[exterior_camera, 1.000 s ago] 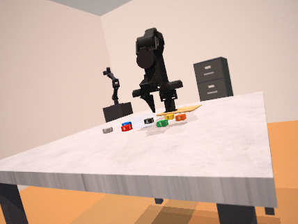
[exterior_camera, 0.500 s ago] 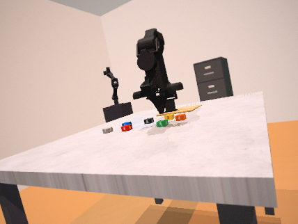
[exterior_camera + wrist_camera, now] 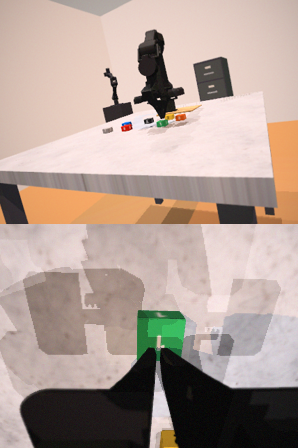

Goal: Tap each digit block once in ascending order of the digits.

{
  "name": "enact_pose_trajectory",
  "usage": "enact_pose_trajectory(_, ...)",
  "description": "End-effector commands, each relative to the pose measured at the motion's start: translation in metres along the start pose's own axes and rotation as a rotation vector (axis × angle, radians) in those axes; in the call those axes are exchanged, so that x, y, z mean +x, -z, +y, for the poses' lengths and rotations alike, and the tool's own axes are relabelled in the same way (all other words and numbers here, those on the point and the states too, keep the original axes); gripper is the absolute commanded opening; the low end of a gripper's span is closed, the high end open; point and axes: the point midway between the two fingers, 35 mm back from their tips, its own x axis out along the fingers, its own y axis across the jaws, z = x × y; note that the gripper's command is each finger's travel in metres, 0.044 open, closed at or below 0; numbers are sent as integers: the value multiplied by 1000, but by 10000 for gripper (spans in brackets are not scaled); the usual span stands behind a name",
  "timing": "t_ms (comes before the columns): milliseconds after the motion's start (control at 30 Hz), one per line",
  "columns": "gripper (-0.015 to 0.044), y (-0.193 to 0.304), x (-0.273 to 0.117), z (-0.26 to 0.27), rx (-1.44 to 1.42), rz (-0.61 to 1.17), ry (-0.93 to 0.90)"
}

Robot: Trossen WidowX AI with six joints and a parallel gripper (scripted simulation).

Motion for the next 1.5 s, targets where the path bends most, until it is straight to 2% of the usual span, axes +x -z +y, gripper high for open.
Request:
enact_pose_trajectory(0,20,1,8,0,4,2,2)
enact_pose_trajectory(267,20,1,12,0,4,2,2)
enact_pose_trajectory(400,20,1,-16,0,3,2,1)
enact_pose_trajectory(600,20,0,-21,0,4,2,2)
enact_pose_trajectory(833,20,0,-97,0,4,2,2)
enact_pose_trajectory(1033,20,2,-100,-1,4,2,2)
enact_pose_trajectory(1367,20,104,-102,-25,4,11,4)
enact_pose_trajectory(1467,20,120,-99,-30,4,13,4)
